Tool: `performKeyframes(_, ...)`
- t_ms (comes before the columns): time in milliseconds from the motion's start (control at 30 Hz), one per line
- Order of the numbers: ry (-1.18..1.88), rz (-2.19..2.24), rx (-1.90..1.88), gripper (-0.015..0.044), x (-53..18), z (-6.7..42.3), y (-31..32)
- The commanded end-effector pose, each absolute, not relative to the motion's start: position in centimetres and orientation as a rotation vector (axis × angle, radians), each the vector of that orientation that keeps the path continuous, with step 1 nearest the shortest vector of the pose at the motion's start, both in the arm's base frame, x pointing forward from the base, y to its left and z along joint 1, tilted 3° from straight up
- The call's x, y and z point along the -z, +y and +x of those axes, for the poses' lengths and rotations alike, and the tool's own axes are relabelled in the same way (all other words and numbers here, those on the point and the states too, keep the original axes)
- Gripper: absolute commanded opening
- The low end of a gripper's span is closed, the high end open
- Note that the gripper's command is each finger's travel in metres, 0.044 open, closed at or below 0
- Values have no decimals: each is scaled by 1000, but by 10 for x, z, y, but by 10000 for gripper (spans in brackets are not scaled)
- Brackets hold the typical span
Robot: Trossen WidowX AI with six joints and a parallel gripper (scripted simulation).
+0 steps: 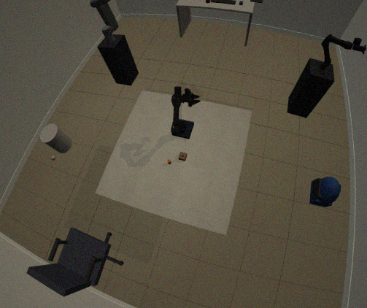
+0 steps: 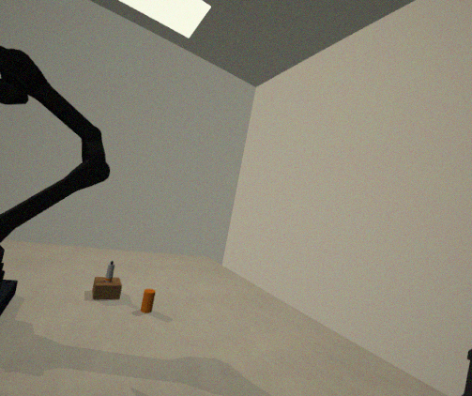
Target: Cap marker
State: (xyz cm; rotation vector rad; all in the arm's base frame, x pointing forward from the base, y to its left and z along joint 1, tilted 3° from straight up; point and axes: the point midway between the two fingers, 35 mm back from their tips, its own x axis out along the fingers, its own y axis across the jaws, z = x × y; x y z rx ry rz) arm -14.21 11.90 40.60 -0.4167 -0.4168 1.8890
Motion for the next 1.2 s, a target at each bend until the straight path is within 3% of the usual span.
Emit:
performKeyframes(0, -419, -418, -1894, 374, -406, -143, 118)
performKeyframes(167, -488, -468, -2076, 243, -398, -172, 91)
performKeyframes(400, -681, -575, -2482, 243, -375, -218, 3)
performKeyframes(600, -896, -669, -2802, 243, -352, -223, -88)
performKeyframes(867, -1291, -798, -3156, 243, -318, -171, -203)
performKeyframes(1167, -1892, -921, -3398, 243, -279, -54, -282)
